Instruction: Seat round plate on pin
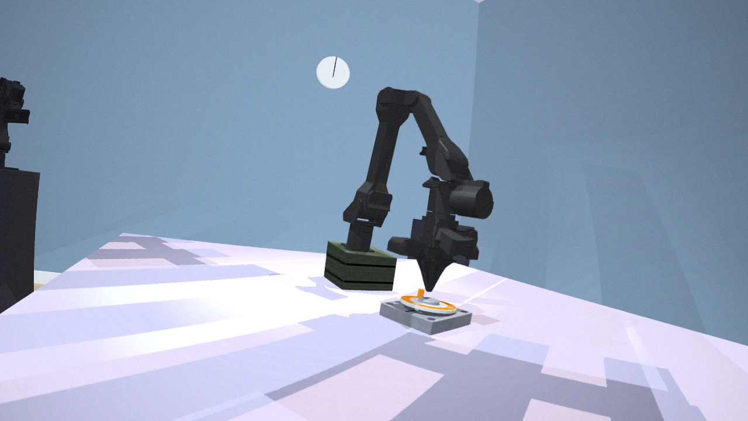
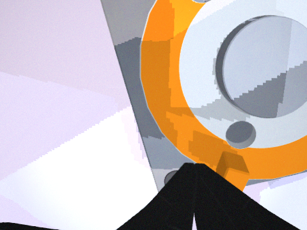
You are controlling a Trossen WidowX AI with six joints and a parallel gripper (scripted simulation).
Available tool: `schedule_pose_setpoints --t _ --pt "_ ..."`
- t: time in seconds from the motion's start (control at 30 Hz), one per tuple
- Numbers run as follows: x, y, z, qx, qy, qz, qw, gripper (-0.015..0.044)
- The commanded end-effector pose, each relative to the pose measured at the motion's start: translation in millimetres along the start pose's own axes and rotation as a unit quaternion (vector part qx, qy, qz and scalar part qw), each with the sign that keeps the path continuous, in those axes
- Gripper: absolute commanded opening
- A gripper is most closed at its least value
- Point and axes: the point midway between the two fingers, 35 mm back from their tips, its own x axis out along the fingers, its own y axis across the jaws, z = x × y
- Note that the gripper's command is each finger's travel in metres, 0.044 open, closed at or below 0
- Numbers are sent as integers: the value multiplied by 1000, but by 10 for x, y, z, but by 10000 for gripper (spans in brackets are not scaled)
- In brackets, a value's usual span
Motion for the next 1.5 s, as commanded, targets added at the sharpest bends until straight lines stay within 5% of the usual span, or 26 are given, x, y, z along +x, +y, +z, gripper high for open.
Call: schedule_pose_setpoints --t 0.0,1.47 --pt "37 1 3 0 -3 2 1000 0" --pt "54 -410 -87 0 -2 1 1000 0"
